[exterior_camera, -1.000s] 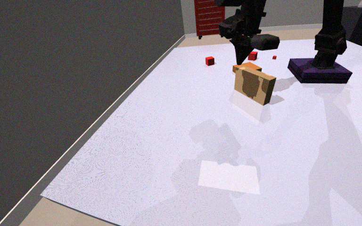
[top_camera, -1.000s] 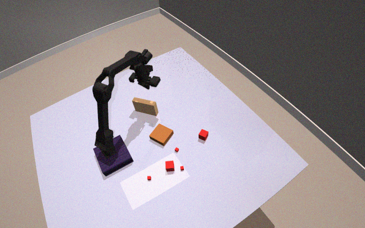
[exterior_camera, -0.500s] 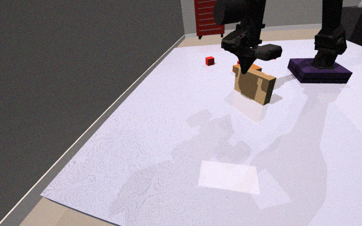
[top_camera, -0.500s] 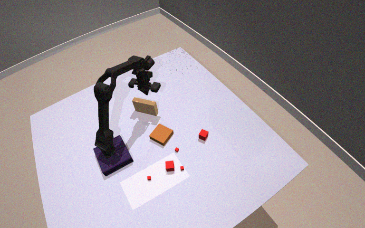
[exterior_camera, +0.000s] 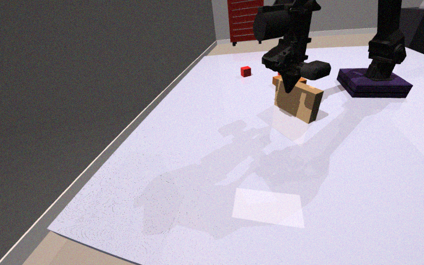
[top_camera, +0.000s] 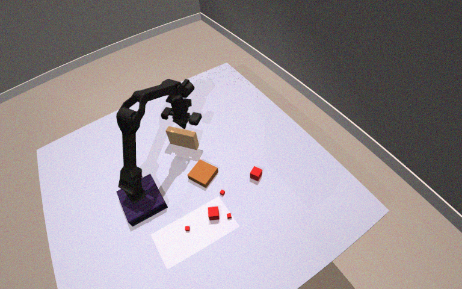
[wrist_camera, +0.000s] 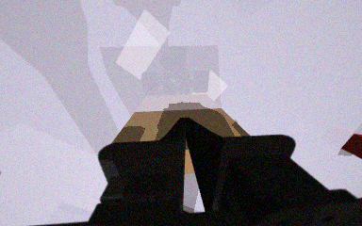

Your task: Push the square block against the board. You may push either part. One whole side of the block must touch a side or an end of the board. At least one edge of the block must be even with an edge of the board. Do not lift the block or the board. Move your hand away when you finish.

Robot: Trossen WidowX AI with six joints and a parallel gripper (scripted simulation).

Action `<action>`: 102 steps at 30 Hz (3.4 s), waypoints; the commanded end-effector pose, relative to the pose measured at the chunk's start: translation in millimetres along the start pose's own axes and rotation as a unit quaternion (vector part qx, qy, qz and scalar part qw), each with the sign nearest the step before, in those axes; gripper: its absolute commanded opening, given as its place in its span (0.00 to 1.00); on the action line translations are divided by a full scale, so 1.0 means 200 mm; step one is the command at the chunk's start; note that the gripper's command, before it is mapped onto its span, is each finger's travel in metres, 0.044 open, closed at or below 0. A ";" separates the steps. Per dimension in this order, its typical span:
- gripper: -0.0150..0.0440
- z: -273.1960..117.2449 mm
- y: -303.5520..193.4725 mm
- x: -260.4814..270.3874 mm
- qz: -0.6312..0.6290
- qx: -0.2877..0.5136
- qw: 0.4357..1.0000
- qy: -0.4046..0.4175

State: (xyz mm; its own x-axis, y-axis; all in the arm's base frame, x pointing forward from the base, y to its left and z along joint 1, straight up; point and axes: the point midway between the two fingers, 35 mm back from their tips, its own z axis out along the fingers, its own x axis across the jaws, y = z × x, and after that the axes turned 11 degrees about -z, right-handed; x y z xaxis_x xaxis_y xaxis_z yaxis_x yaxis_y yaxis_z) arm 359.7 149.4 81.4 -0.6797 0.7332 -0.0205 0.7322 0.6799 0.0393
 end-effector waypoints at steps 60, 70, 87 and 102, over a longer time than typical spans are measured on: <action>0.25 0.01 -0.08 0.02 -0.002 0.002 1.000 0.003; 0.25 0.01 -0.05 0.01 -0.003 0.005 1.000 0.003; 0.25 -0.24 -0.05 0.01 -0.002 0.001 1.000 0.003; 0.25 -0.24 -0.05 0.01 -0.002 0.001 1.000 0.003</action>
State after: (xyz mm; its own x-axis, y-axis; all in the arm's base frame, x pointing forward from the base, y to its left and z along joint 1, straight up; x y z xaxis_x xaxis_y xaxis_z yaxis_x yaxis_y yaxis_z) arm 348.8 142.4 126.9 -0.6833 0.7299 -0.0160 0.7293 0.6834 0.0316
